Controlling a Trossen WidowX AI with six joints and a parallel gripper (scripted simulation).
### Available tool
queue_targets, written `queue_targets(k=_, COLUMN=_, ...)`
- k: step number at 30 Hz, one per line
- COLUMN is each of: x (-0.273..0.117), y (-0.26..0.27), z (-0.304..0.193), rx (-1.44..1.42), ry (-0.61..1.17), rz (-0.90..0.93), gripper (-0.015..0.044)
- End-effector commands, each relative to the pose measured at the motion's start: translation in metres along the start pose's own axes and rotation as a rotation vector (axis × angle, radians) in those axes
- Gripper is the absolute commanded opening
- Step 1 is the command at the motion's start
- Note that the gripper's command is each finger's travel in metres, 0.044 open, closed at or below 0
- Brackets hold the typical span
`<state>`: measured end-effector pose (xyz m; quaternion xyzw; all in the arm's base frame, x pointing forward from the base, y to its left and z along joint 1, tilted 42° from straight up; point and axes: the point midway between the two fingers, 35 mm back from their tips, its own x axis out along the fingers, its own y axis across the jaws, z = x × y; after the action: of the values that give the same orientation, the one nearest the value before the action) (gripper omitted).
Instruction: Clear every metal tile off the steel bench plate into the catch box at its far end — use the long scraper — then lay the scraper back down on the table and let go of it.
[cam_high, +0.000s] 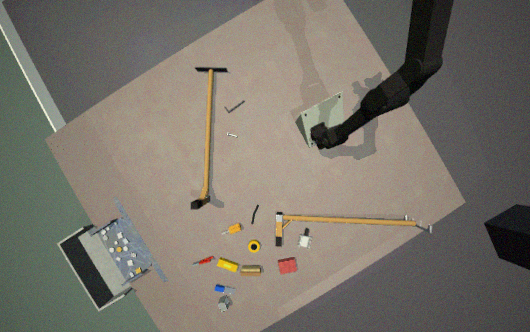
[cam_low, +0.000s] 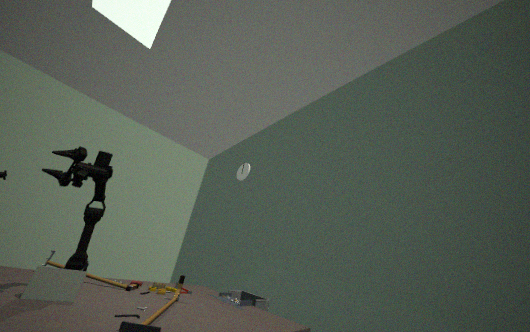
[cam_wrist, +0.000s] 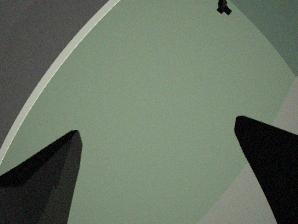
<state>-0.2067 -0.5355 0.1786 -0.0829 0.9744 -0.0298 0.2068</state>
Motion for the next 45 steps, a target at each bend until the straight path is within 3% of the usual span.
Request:
queue_targets(k=1, x=-0.002, y=-0.004, z=-0.006, rx=0.015, ry=0.008, rz=-0.003, gripper=0.0440)
queue_targets(k=7, x=-0.007, y=-0.007, z=-0.004, rx=0.044, ry=-0.016, rz=-0.021, gripper=0.0440)
queue_targets(k=26, x=-0.065, y=-0.020, z=0.048, rx=0.381, ry=-0.382, rz=-0.127, gripper=0.0440)
queue_targets(k=45, x=-0.139, y=-0.012, z=0.097, rx=0.684, ry=-0.783, rz=-0.014, gripper=0.0440)
